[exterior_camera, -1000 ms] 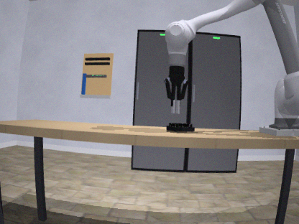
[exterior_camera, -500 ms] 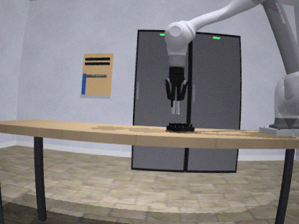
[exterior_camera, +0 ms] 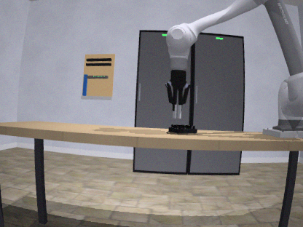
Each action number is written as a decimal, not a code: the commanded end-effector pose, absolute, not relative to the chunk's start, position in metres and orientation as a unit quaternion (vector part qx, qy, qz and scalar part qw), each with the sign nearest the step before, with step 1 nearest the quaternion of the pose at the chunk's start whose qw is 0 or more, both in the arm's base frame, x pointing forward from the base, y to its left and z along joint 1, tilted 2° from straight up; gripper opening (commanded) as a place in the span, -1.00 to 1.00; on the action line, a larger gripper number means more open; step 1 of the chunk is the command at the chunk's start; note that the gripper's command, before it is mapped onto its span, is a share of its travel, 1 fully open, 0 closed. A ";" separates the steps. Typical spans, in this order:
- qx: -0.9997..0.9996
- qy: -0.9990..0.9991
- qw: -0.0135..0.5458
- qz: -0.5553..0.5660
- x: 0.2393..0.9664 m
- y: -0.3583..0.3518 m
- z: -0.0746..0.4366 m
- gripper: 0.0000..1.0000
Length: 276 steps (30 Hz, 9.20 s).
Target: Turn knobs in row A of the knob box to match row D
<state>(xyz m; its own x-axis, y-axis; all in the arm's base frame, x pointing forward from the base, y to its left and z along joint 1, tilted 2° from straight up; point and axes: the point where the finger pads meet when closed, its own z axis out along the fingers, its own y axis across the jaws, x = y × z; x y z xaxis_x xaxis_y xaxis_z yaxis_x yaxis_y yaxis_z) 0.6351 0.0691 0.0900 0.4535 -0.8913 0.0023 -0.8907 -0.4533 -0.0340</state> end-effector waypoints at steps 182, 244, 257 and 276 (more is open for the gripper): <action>-0.852 0.523 0.013 -0.009 0.632 0.072 0.049 -0.77; -0.852 0.523 0.013 -0.009 0.632 0.072 0.049 -0.90; -0.853 0.521 0.013 -0.009 0.632 0.072 0.049 -0.90; -0.879 0.476 0.012 -0.010 0.632 0.072 0.049 -0.90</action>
